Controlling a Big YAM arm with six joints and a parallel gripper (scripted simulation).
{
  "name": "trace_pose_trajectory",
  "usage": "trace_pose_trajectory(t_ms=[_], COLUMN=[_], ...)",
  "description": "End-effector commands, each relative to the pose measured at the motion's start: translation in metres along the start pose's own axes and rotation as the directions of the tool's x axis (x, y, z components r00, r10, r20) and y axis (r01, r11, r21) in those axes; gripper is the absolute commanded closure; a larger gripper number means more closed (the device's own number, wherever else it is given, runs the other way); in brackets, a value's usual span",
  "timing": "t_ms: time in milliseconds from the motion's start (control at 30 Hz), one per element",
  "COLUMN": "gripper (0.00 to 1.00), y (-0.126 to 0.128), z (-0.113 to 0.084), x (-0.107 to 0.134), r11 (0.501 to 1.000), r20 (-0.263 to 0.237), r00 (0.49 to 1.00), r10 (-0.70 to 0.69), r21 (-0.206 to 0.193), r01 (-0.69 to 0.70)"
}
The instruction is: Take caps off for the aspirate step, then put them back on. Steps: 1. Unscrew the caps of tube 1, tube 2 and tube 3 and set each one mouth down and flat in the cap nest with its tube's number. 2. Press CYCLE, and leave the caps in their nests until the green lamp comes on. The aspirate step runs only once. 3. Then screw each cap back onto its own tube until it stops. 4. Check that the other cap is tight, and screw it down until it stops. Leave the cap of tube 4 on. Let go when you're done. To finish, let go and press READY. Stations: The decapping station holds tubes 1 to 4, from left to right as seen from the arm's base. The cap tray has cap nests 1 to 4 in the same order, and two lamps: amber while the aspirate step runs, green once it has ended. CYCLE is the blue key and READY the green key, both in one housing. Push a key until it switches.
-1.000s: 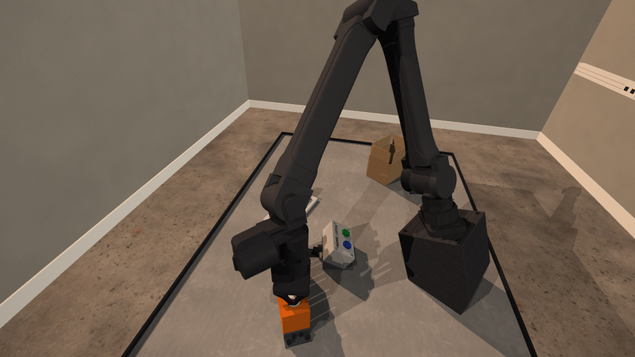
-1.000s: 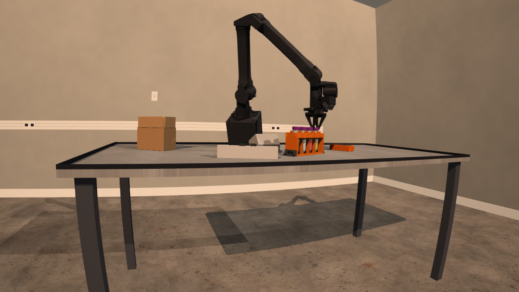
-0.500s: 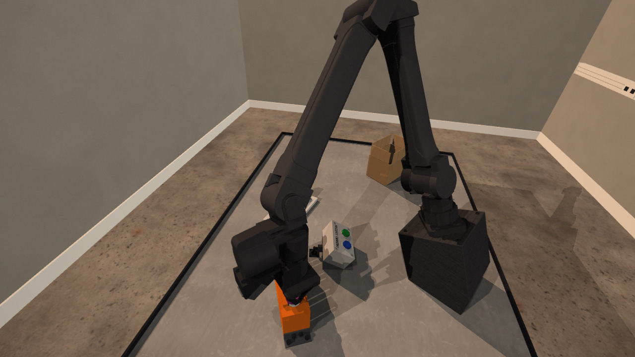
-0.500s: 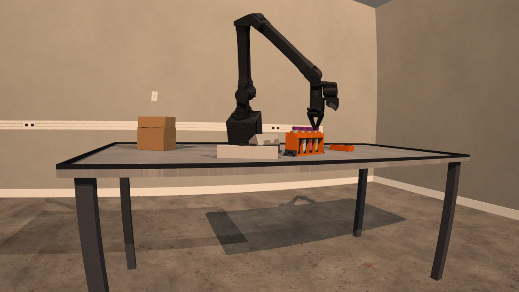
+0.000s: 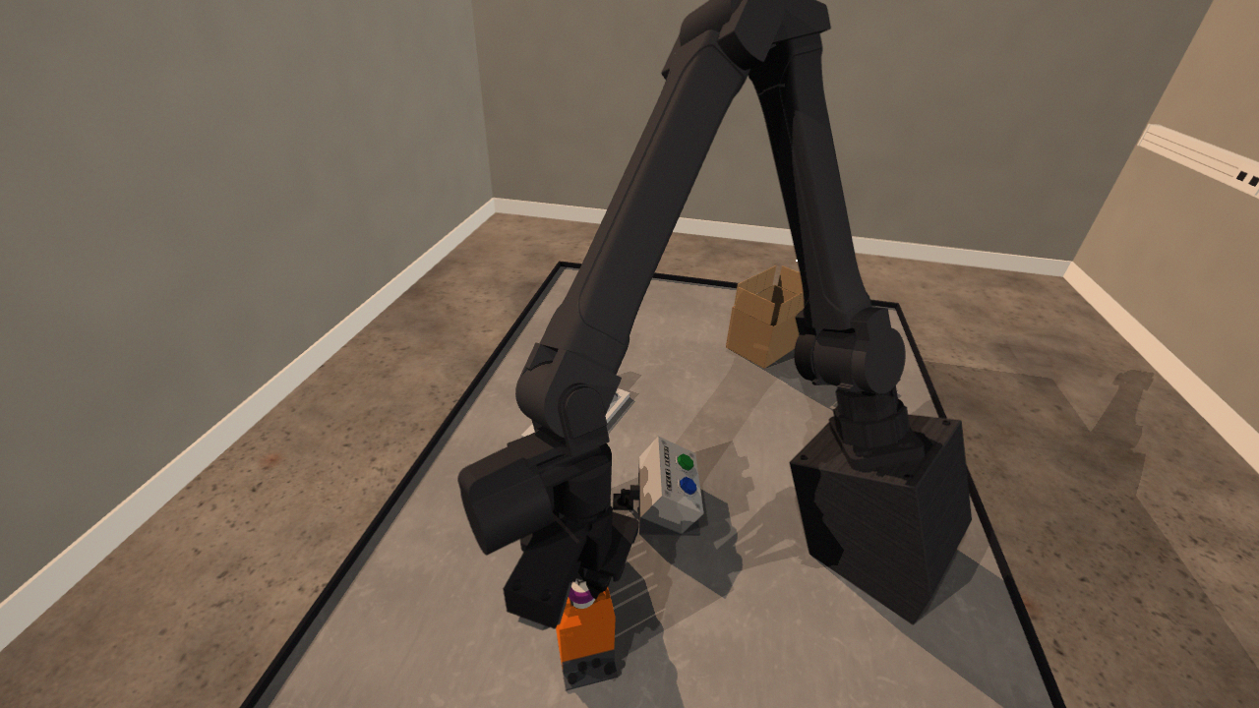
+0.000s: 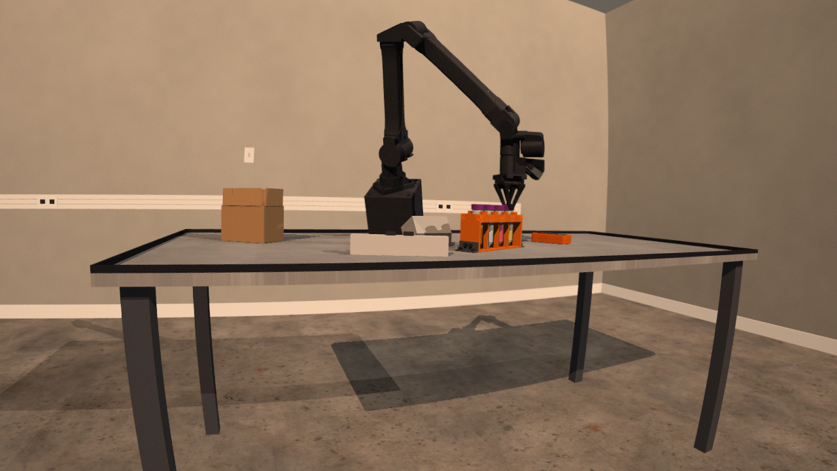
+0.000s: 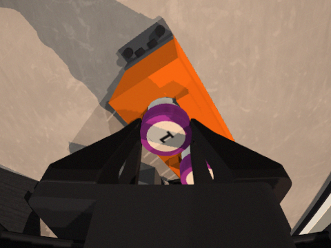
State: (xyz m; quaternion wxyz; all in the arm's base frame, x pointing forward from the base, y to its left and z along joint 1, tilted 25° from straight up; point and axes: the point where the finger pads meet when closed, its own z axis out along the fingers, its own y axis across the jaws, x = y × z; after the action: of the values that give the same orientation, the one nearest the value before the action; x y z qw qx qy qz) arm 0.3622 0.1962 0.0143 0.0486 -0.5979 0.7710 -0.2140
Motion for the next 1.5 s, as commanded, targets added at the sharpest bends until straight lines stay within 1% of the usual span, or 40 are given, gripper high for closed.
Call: trace_pose_trajectory(t_ms=[0,133,167,200,267,333,433,633,833,867,933,967,1300,1333,1400,1467], gripper=[1.0,1.0,1.0,1.0,1.0,1.0,1.0,1.0,1.0,1.0,1.0,0.51,0.51,0.51,0.51,0.51], y=[-0.006,-0.0063,-0.0065,-0.0063,-0.0063,-0.0061,-0.0062,-0.0069,-0.0066,-0.0075,-0.0075,-0.0075,-0.0075,-0.0072,-0.0072,-0.0064], z=[0.0031,0.0029,0.003,0.003,0.003,0.0034,0.003,0.0026,0.0034,-0.0045,-0.0045,-0.0045,-0.0045,0.0045,0.0045,0.0047], x=[-0.0035,-0.0036,-0.0036,-0.0036,-0.0036,-0.0035,-0.0038,-0.0037,-0.0038,-0.0065,-0.0065,-0.0065,-0.0065,-0.0035,-0.0035,-0.0017], r11=[0.962,0.894,0.886,0.861,0.861,0.806,0.708,0.478,0.478,0.482,0.482,0.482,0.482,0.569,0.569,0.695], r20=[0.006,0.006,0.006,0.006,0.006,0.004,0.004,0.002,0.002,-0.001,-0.001,-0.001,-0.001,0.002,0.002,0.0], r00=[0.962,0.894,0.886,0.861,0.861,0.806,0.708,0.478,0.478,0.482,0.482,0.482,0.482,0.569,0.569,0.695], r10=[-0.274,-0.447,-0.464,-0.508,-0.508,-0.592,-0.706,-0.878,-0.879,-0.876,-0.876,-0.876,-0.876,-0.822,-0.822,-0.719], r21=[0.004,0.006,0.006,0.006,0.006,0.005,0.006,0.008,0.007,0.019,0.019,0.019,0.019,0.006,0.006,-0.001], r01=[0.274,0.447,0.464,0.508,0.508,0.592,0.706,0.878,0.879,0.876,0.876,0.876,0.876,0.822,0.822,0.719])
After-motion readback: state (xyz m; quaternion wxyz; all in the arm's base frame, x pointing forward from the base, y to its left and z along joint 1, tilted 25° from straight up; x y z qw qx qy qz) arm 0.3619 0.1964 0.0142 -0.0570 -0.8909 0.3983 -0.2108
